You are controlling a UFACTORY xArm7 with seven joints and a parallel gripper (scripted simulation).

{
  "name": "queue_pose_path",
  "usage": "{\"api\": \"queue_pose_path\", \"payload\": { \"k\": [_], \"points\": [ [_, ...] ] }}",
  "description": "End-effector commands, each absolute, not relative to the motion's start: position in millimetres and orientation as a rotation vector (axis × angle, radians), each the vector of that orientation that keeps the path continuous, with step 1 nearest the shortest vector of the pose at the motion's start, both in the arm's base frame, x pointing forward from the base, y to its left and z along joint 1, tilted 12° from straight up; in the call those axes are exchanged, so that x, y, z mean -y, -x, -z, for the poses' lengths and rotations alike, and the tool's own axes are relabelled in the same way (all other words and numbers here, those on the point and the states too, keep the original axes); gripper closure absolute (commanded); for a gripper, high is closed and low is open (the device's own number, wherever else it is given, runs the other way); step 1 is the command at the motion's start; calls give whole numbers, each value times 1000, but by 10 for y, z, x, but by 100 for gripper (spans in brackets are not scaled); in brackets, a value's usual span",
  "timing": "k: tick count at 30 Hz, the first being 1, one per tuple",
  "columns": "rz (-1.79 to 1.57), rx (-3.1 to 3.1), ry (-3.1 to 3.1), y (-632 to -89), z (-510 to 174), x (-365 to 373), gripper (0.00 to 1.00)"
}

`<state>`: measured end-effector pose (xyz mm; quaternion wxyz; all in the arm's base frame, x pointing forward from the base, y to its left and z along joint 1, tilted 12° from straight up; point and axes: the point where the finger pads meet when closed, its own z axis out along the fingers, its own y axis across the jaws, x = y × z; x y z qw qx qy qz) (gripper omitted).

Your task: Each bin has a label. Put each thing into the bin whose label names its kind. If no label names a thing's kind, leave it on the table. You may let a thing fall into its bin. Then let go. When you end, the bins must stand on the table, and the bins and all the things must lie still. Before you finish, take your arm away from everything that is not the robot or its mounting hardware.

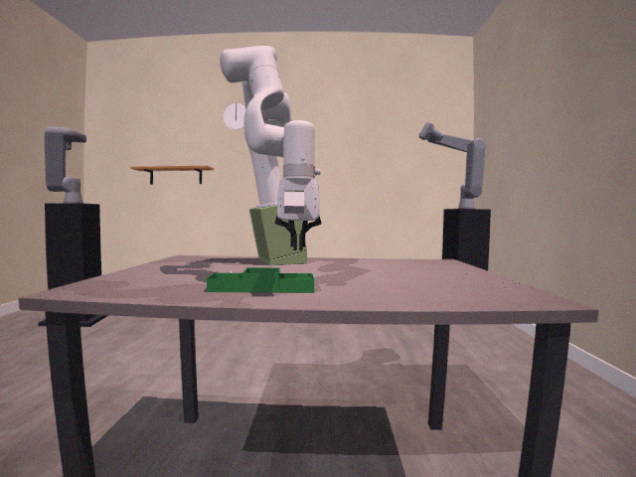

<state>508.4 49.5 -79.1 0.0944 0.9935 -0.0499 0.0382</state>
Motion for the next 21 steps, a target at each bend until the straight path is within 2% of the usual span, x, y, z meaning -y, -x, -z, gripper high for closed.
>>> {"api": "queue_pose_path", "payload": {
  "k": [1,9,21],
  "points": [
    [-118,148,-2948,-5067,418,-569,93],
    [-118,148,-2948,-5023,-233,-696,93],
    [-118,148,-2948,-5023,-233,-696,93]
  ]
}}
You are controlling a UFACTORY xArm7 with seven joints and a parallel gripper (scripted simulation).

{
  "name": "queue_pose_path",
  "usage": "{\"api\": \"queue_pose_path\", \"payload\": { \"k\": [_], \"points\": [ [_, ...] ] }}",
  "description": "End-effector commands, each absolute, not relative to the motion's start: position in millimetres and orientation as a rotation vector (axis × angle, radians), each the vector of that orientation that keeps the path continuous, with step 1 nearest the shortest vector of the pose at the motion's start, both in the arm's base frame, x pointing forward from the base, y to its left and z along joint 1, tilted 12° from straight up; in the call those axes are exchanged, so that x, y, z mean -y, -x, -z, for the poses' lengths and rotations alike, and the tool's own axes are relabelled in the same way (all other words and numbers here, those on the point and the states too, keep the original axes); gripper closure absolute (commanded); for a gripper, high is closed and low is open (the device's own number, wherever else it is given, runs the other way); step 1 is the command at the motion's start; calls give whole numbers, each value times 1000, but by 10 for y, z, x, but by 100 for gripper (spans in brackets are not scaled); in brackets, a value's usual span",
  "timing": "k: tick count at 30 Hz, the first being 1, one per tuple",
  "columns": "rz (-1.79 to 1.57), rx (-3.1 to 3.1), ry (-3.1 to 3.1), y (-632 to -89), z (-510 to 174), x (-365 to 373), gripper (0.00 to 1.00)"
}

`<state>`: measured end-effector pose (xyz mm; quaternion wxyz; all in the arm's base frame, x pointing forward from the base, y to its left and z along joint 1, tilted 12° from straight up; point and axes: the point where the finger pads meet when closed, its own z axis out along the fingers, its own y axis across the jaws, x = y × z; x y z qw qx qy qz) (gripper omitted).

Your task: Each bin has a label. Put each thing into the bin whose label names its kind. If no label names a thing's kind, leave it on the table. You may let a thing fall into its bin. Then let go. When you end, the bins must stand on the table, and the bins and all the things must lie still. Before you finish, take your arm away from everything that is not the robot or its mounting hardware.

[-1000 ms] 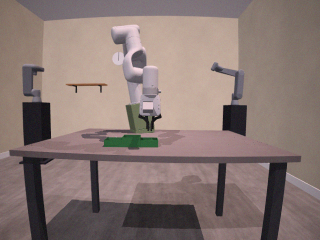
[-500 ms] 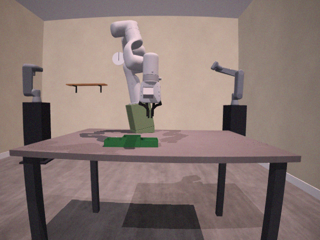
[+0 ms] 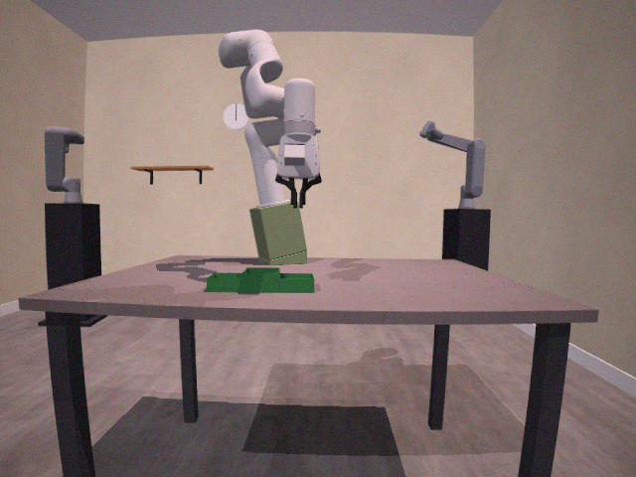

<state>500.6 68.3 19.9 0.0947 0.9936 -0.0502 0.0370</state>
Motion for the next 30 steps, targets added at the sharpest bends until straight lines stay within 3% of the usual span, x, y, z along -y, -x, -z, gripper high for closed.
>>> {"api": "queue_pose_path", "payload": {
  "k": [1,3,4,30],
  "points": [
    [-118,148,-2948,-5023,-233,-696,93],
    [-118,148,-2948,-5023,-233,-696,93],
    [-125,222,-2945,-4980,-177,-652,72],
    [-208,1169,-2746,-4103,915,226,72]
  ]
}}
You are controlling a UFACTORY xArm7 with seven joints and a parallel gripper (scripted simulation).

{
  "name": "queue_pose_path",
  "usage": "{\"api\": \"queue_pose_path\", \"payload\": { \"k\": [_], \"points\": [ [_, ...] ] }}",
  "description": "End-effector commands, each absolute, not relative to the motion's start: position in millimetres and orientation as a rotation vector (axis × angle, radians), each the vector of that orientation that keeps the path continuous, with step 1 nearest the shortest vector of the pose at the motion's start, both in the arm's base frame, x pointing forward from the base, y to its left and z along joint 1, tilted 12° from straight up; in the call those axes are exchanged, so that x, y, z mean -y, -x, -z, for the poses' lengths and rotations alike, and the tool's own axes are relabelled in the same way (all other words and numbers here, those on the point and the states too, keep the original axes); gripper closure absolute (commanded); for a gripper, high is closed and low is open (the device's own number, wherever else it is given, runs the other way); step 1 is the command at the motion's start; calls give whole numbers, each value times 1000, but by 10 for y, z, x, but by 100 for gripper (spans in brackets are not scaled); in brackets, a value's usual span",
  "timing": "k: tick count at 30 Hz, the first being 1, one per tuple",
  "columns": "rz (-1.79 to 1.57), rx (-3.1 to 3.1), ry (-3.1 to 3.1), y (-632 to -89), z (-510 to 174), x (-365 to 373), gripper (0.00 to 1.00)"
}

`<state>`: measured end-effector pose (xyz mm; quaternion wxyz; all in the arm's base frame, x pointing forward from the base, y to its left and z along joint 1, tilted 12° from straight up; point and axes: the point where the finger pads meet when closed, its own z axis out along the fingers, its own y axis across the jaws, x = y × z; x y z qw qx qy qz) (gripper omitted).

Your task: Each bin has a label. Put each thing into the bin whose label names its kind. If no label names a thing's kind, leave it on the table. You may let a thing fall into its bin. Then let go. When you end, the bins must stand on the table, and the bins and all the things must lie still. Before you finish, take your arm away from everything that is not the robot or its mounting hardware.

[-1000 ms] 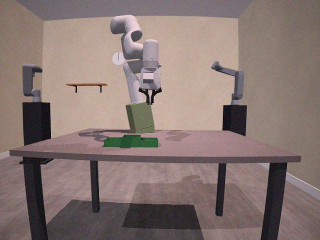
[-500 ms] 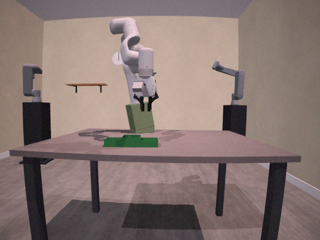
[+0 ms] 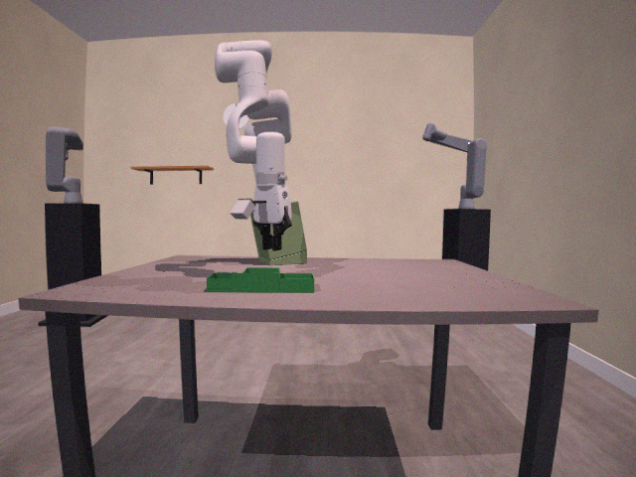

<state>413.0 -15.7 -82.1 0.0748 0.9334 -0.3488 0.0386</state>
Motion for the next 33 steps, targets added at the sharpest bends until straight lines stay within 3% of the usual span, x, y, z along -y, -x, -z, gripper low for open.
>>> {"api": "queue_pose_path", "payload": {
  "k": [1,33],
  "points": [
    [-208,1169,-2746,-4101,915,229,72],
    [-208,1169,-2746,-4127,918,203,72]
  ]
}}
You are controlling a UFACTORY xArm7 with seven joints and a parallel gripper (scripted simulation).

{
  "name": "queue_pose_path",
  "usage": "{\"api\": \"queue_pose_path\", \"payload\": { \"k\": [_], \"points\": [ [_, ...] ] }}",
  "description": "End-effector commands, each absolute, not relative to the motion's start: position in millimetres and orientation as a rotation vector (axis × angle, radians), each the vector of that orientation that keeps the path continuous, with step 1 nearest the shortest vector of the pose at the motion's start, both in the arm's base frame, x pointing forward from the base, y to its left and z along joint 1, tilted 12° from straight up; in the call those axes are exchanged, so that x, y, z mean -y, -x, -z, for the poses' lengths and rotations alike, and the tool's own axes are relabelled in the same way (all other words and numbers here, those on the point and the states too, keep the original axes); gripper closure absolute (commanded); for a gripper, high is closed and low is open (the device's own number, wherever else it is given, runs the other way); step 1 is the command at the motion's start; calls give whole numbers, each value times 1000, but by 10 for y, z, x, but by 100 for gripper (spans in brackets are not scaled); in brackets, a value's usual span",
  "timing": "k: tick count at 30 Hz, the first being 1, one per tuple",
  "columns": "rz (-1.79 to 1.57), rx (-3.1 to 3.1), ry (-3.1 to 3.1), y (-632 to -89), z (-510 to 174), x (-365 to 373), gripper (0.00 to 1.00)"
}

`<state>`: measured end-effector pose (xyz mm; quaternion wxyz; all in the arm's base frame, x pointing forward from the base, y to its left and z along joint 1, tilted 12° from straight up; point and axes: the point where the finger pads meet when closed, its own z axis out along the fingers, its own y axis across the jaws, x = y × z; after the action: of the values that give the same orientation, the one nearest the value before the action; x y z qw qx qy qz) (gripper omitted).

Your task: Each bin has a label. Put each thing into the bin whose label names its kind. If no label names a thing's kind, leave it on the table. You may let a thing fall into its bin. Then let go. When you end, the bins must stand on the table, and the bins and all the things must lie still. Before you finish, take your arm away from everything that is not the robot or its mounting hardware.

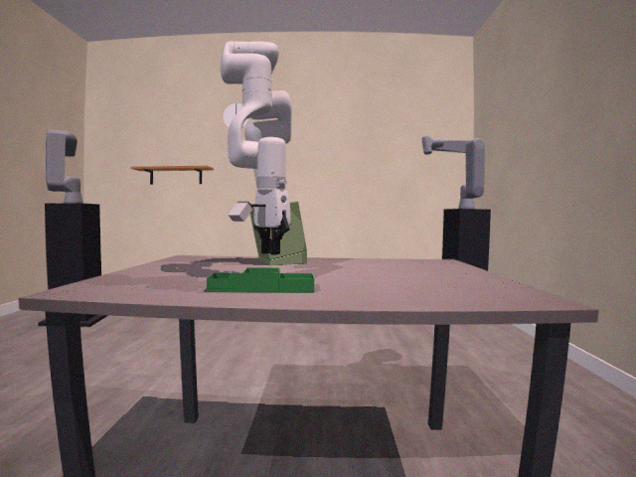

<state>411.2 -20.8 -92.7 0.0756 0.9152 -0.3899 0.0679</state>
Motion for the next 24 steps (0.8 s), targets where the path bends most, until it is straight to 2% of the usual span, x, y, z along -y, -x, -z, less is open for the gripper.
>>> {"api": "queue_pose_path", "payload": {
  "k": [1,10,24],
  "points": [
    [-208,1169,-2746,-4127,918,203,72],
    [-208,1169,-2746,-4128,918,203,72],
    [-207,1170,-2746,-4162,1388,294,72]
  ]
}}
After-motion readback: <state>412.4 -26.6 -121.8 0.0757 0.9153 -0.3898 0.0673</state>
